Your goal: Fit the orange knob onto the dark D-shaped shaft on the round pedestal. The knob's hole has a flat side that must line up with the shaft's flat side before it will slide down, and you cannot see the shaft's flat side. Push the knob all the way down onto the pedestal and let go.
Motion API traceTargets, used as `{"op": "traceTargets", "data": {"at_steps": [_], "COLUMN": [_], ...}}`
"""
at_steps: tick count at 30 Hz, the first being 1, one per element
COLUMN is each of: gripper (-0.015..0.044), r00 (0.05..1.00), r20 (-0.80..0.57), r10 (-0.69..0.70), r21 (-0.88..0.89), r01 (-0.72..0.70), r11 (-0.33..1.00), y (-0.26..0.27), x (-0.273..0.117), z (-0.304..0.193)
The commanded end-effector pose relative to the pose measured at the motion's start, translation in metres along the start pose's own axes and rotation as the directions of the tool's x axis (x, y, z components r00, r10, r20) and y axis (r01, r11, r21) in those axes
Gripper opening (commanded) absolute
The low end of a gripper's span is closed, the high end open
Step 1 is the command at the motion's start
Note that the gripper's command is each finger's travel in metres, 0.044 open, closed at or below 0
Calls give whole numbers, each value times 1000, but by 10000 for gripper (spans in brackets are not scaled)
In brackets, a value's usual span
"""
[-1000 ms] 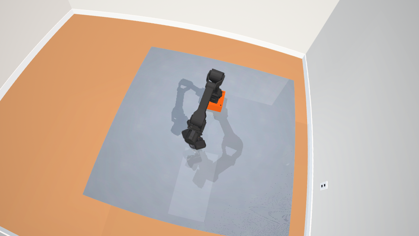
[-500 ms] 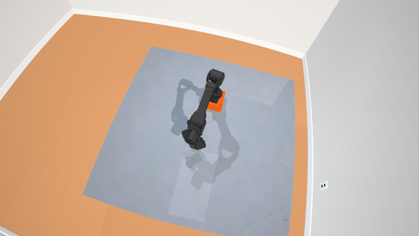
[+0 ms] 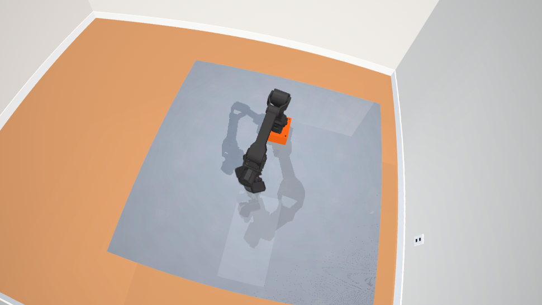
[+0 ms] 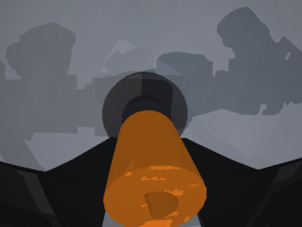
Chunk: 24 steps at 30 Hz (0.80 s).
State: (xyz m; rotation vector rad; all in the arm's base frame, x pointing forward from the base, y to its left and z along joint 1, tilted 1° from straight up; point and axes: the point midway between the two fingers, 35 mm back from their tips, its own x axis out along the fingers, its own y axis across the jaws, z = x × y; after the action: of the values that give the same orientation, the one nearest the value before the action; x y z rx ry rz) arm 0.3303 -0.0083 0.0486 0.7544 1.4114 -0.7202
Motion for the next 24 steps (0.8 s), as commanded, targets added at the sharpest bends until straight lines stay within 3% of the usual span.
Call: {"op": "traceTargets", "data": {"at_steps": [1, 24], "gripper": [0, 0], "r00": [1000, 1000], "r20": [3, 3], "r10": [3, 2], "r21": [115, 156], "r01": [-3, -3], "r11": [993, 988], "y": [1, 1], "x": [-2, 3], "z": [1, 1]}}
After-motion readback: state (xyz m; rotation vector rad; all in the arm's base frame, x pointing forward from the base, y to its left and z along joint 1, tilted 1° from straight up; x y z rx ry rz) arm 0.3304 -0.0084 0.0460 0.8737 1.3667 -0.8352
